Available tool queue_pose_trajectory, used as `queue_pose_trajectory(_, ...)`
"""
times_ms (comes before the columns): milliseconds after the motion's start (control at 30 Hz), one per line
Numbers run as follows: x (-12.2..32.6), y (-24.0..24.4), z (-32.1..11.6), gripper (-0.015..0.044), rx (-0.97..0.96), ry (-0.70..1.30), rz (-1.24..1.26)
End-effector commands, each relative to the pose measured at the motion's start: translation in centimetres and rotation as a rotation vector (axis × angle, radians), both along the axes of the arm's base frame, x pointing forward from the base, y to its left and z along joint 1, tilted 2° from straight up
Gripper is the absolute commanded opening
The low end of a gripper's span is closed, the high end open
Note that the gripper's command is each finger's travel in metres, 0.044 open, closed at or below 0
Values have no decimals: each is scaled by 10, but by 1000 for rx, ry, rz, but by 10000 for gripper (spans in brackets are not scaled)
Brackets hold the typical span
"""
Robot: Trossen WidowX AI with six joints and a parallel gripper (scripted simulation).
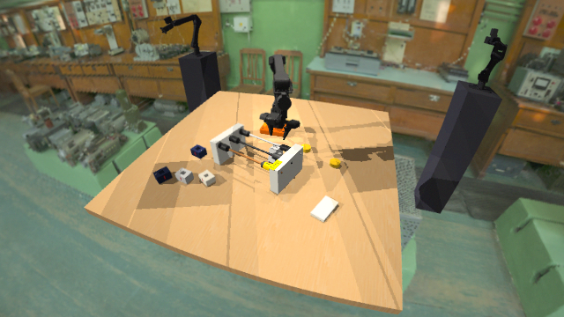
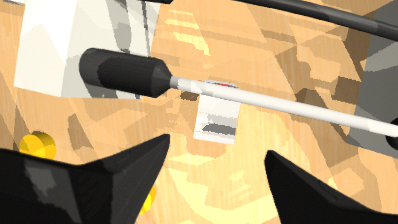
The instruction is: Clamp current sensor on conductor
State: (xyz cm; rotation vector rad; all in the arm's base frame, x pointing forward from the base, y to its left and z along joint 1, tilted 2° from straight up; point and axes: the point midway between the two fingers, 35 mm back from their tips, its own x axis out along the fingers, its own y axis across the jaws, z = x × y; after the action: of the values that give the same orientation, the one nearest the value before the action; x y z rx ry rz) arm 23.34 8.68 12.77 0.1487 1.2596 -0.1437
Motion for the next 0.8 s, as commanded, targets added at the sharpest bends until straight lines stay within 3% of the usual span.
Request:
queue_pose_trajectory(0,2,-1,-9,329,-4,4,-6)
queue_pose_trajectory(767,12,-3,-45,329,-5,3,-6)
